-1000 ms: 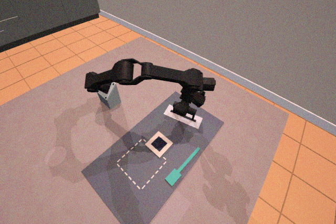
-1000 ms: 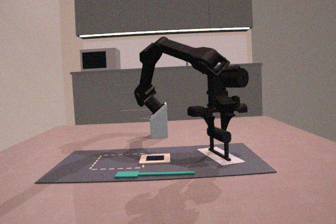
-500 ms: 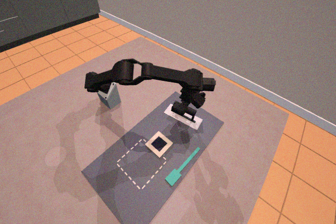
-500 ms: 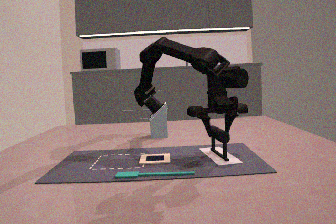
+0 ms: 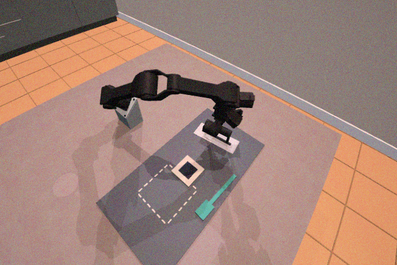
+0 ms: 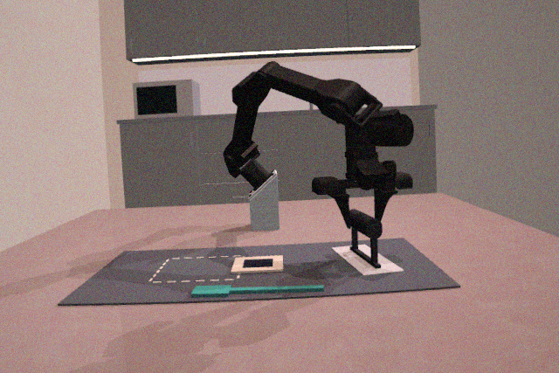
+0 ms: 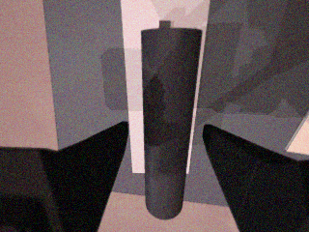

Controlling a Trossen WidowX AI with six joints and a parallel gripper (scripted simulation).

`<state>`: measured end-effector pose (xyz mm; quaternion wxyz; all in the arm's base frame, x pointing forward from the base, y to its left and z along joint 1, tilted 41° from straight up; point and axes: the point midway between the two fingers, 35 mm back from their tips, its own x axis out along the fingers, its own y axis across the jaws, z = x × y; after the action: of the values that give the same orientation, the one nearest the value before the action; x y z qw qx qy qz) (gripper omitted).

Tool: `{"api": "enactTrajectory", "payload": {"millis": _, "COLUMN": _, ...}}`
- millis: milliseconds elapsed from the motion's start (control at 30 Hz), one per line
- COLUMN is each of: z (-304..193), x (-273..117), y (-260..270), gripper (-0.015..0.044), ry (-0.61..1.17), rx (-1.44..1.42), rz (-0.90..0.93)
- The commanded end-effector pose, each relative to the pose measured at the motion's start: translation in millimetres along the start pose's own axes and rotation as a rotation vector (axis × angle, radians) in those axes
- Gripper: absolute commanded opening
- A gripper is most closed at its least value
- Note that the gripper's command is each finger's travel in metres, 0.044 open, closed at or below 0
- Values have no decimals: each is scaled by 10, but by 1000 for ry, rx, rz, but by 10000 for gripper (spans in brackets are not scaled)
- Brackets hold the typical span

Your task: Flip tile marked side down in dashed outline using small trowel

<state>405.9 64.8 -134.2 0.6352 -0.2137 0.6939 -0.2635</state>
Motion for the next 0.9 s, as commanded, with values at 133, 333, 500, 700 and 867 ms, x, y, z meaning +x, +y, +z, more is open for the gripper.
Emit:
{"api": "enactTrajectory", "payload": {"millis": 133, "z": -22, "x": -435, "y": -5, "gripper": 270, "ry": -3, "rx": 27, "rz": 1}}
{"api": "enactTrajectory", "payload": {"millis": 333, "z": -25, "x": -461, "y": -6, "gripper": 270, "ry": -3, "rx": 28, "rz": 1}}
{"api": "enactTrajectory", "payload": {"millis": 500, "z": -20, "x": -420, "y": -5, "gripper": 270, "ry": -3, "rx": 23, "rz": 1}}
{"api": "enactTrajectory", "payload": {"millis": 700, "z": -11, "x": -322, "y": -2, "gripper": 270, "ry": -3, "rx": 12, "rz": 1}}
{"api": "enactTrajectory", "payload": {"millis": 867, "z": -5, "x": -240, "y": 0, "gripper": 270, "ry": -3, "rx": 2, "rz": 1}}
